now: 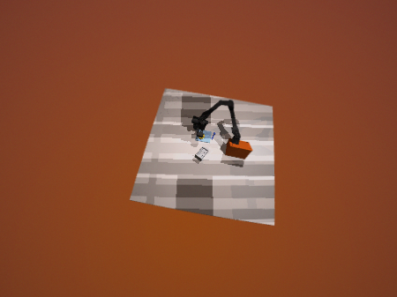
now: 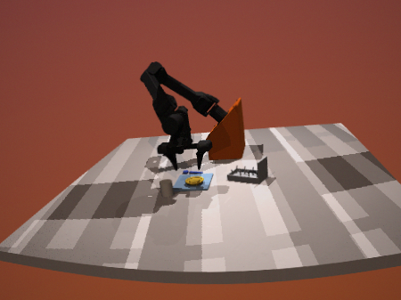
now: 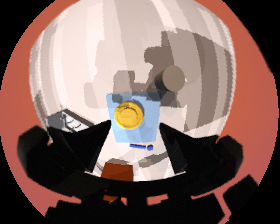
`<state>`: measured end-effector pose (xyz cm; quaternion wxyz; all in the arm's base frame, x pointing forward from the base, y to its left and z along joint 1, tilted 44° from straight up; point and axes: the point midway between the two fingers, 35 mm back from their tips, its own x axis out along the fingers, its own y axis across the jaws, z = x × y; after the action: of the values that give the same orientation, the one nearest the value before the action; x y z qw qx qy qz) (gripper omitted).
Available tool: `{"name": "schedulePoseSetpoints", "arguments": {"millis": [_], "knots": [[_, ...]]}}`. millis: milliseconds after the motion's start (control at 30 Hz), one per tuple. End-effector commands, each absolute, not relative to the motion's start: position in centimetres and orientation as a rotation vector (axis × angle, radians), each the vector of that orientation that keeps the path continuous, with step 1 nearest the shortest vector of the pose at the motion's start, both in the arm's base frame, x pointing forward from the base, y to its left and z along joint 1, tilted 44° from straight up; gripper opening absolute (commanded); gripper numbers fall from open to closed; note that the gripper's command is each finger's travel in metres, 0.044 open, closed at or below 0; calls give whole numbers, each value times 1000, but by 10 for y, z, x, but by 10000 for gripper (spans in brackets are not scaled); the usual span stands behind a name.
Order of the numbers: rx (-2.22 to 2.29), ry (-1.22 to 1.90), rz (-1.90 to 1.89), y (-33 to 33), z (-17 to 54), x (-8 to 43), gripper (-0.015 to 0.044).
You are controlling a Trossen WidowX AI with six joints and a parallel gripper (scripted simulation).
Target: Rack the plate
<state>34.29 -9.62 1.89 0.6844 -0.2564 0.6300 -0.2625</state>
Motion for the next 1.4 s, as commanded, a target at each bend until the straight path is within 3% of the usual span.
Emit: {"name": "schedulePoseSetpoints", "arguments": {"millis": [0,1367], "knots": [[-687,1462,-518,-80,9,336,400],[-688,1462,-518,-115,-27,339,400]]}}
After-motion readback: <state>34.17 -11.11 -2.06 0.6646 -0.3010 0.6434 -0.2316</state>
